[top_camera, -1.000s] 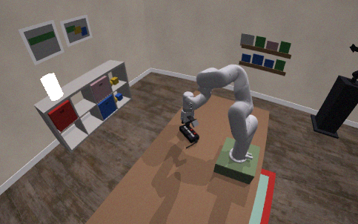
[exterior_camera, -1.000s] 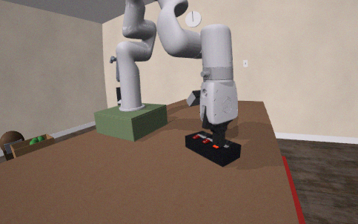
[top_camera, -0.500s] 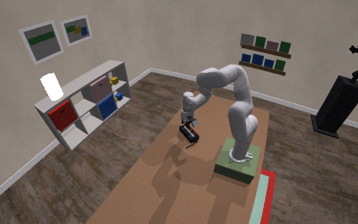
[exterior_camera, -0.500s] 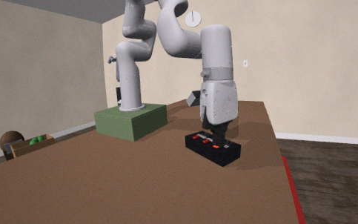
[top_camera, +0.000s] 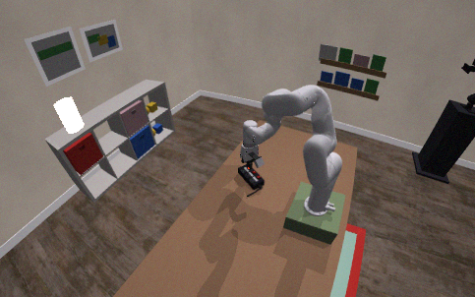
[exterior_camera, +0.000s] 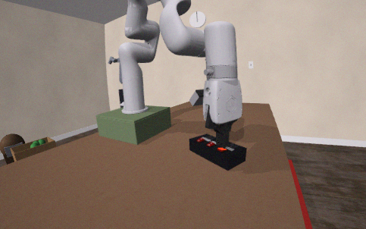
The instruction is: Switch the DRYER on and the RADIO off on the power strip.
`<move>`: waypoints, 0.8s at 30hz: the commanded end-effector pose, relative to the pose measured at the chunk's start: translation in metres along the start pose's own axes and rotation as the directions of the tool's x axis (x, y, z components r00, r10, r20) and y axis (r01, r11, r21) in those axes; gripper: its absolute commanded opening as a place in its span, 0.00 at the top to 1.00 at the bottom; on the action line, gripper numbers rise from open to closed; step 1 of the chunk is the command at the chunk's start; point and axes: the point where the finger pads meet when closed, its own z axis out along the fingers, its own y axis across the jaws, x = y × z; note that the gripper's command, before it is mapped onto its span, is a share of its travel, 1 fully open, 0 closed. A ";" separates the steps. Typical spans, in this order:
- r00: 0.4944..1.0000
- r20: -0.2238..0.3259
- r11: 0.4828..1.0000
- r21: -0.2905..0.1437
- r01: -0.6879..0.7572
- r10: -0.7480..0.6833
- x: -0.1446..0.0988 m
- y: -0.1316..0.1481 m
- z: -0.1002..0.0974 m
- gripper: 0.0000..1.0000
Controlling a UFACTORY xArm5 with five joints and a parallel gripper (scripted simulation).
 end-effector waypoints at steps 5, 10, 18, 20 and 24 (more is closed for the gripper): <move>1.000 0.009 1.000 -0.002 0.002 -0.002 -0.003 0.002 -0.024 1.00; 1.000 0.008 1.000 -0.002 0.002 -0.002 -0.003 0.003 -0.029 1.00; 1.000 0.008 1.000 -0.002 0.002 -0.002 -0.003 0.003 -0.030 1.00; 1.000 0.008 1.000 -0.002 0.002 -0.002 -0.003 0.003 -0.030 1.00; 1.000 0.008 1.000 -0.002 0.002 -0.002 -0.003 0.003 -0.030 1.00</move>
